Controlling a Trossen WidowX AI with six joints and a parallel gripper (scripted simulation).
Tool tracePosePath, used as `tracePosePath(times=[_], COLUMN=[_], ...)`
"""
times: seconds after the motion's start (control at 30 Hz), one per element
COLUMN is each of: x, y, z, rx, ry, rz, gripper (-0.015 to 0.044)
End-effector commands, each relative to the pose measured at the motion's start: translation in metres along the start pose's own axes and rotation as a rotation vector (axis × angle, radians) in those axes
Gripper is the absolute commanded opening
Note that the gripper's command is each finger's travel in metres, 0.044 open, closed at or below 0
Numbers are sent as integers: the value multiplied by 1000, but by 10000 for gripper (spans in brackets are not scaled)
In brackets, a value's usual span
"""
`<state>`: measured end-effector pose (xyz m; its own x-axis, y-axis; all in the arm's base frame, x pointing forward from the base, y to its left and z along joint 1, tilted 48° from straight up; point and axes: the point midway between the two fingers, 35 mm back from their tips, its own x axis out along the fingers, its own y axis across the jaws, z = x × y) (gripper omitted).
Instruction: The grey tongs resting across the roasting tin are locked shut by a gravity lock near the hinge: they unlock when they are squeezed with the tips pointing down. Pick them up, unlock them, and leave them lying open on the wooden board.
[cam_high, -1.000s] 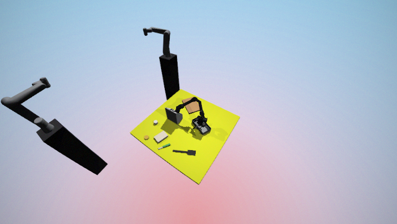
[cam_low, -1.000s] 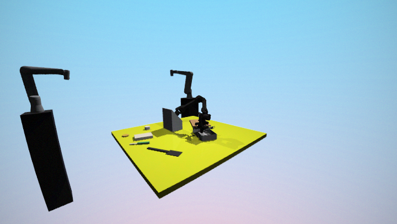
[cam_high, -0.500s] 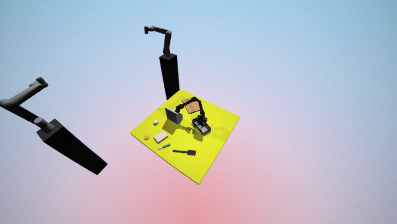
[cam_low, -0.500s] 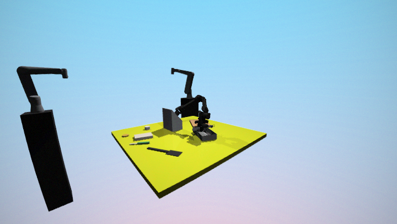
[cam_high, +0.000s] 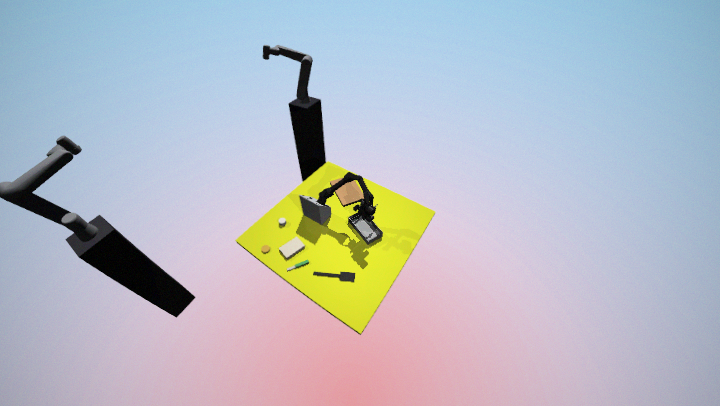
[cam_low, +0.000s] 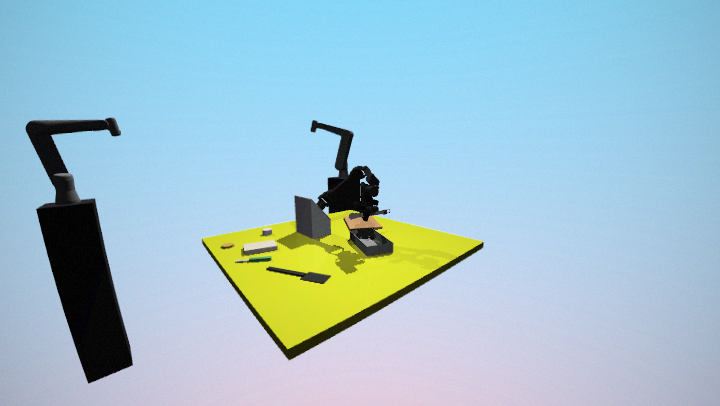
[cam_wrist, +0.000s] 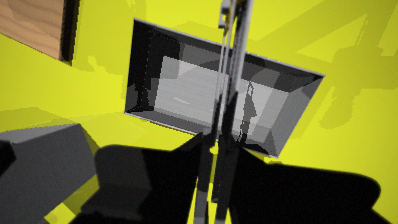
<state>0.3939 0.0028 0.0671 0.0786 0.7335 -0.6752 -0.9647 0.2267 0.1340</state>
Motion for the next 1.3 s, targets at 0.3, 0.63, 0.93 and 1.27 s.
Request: tracePosePath(times=[0.3, 0.63, 0.93, 1.27], x=[-3, -3, -3, -4], y=[6, 36, 72, 120], z=[11, 69, 116, 160], rx=[-16, -98, -175, -257], ry=[5, 24, 25, 16], rz=[6, 2, -1, -2], gripper=[-150, -150, -150, -150])
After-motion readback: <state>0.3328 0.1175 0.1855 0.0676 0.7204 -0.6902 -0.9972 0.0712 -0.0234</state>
